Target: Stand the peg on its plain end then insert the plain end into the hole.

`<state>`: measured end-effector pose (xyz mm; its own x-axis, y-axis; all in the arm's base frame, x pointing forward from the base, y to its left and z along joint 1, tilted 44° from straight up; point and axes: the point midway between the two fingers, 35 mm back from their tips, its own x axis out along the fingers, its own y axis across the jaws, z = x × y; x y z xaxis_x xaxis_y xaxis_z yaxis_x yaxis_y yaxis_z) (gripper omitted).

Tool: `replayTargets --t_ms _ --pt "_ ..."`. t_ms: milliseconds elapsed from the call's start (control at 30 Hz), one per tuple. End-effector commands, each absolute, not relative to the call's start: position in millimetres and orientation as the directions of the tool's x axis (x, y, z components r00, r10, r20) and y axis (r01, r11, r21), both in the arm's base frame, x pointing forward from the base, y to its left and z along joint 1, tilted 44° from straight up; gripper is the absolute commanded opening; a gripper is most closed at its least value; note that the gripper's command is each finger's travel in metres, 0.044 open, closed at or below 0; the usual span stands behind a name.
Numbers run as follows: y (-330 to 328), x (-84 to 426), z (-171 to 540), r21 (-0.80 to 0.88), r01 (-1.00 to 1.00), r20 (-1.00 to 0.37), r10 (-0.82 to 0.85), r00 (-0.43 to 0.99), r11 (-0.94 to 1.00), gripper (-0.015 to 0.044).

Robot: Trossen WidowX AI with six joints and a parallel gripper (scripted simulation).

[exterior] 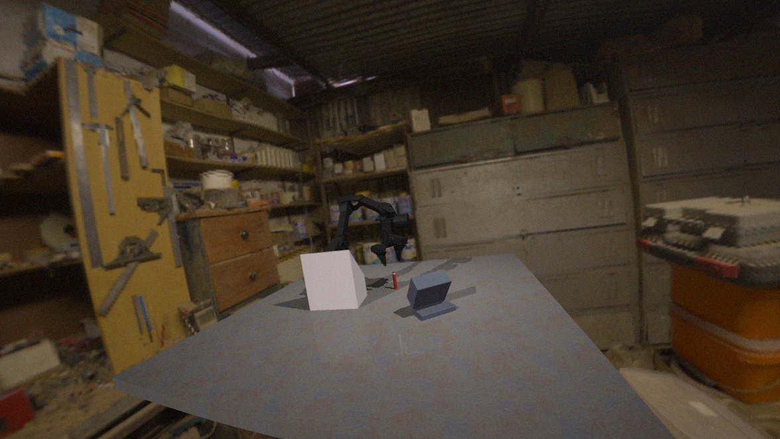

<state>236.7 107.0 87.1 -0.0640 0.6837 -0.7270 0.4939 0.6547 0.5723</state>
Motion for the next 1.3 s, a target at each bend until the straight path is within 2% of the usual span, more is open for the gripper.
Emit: replayTargets --t_ms 0,1267 --pt "110.2 236.3 83.4 0.567 0.509 -0.722 0.689 -0.072 0.647 0.0440" --pt "151.7 233.4 39.4 0.539 0.557 -0.726 0.684 -0.074 0.632 0.0440"
